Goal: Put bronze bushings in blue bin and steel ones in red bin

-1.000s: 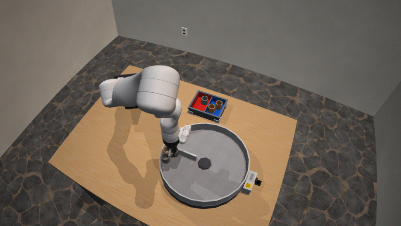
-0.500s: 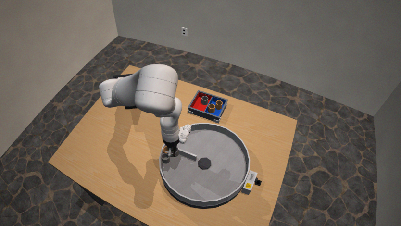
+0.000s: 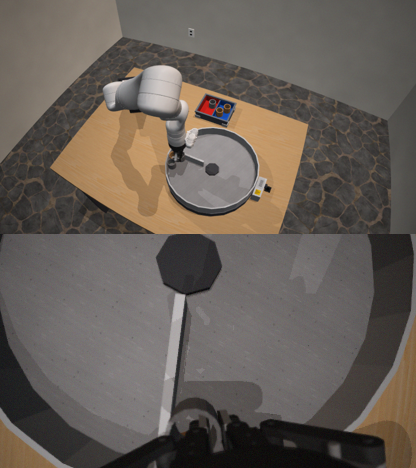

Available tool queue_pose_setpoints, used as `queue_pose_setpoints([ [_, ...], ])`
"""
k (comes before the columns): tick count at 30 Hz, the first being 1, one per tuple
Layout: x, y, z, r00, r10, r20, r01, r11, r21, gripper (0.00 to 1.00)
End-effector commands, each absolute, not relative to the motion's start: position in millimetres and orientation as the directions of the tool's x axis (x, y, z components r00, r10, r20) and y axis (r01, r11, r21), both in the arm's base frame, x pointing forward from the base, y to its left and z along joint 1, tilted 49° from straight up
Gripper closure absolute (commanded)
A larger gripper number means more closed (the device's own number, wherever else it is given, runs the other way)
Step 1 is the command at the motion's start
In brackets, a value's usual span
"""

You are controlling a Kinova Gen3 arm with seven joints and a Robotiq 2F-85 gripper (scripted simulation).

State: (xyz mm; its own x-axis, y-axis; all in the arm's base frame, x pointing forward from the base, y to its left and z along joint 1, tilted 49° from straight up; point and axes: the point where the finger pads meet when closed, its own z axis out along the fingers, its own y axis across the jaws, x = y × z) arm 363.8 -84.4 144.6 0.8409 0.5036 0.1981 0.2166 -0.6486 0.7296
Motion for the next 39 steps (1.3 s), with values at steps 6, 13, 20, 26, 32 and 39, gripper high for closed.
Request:
queue_pose_setpoints([
  [6,359.9,-82.4,146.6,0.842,0.503,0.195,0.22,-0.65,0.728,1.0],
  [13,358.6,-81.7,147.4,0.842,0.503,0.195,0.22,-0.65,0.727,1.0],
  [20,359.6,-80.6,148.3,0.841,0.503,0.197,0.219,-0.65,0.728,1.0],
  [26,357.9,-79.6,149.6,0.842,0.503,0.196,0.219,-0.65,0.727,1.0],
  [32,355.7,-78.3,151.3,0.842,0.503,0.195,0.22,-0.65,0.727,1.0],
  [39,355.7,-78.3,151.3,0.842,0.503,0.195,0.22,-0.65,0.727,1.0],
])
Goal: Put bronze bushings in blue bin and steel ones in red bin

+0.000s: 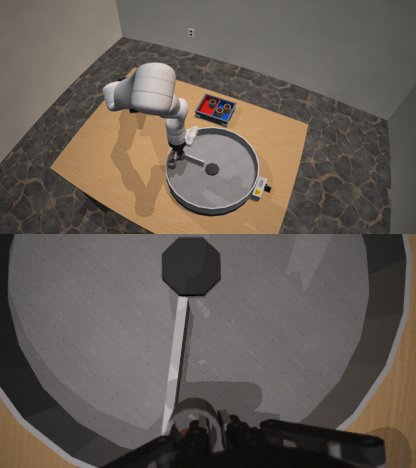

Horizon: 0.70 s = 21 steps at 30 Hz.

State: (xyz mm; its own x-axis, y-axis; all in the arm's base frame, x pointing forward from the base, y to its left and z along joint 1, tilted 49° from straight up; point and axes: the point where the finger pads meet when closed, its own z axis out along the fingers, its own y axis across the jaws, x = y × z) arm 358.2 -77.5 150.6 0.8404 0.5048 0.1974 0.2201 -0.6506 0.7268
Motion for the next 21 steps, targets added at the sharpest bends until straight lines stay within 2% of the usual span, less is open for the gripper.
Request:
queue_pose_setpoints([
  [1,356,-78,151,0.842,0.503,0.195,0.22,-0.65,0.727,1.0],
  [21,333,-48,184,0.842,0.503,0.195,0.22,-0.65,0.727,1.0],
])
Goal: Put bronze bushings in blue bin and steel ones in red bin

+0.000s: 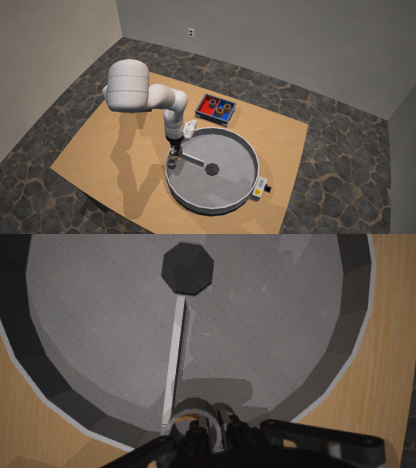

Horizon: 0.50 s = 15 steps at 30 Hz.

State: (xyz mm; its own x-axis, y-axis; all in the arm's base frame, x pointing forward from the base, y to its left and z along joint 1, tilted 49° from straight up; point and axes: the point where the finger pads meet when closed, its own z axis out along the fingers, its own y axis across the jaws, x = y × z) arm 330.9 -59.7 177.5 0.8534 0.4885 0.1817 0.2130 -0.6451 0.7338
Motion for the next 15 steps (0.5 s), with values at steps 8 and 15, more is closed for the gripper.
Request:
queue_pose_setpoints([
  [8,333,-48,184,0.842,0.503,0.195,0.22,-0.65,0.727,1.0],
  [15,327,-12,145,0.844,0.501,0.191,0.22,-0.649,0.729,1.0],
])
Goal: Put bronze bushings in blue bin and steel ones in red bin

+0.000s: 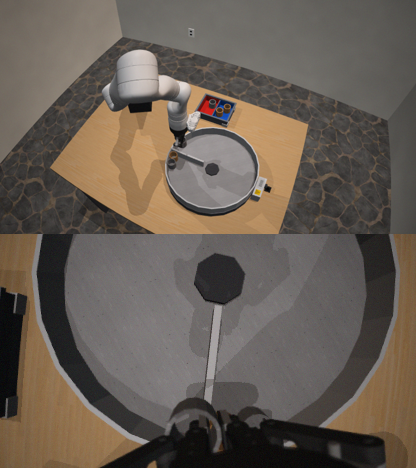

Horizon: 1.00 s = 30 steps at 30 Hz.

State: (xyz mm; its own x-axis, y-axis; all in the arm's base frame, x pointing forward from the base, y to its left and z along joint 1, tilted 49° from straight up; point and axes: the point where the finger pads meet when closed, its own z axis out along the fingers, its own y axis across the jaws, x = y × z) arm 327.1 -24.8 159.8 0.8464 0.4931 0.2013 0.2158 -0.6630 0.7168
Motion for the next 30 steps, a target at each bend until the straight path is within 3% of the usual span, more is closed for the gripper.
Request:
queue_pose_setpoints([
  [1,327,-12,145,0.844,0.501,0.191,0.22,-0.649,0.729,1.0],
  [25,310,106,32,0.843,0.502,0.193,0.22,-0.649,0.728,1.0],
  [30,310,106,32,0.843,0.502,0.193,0.22,-0.649,0.728,1.0],
])
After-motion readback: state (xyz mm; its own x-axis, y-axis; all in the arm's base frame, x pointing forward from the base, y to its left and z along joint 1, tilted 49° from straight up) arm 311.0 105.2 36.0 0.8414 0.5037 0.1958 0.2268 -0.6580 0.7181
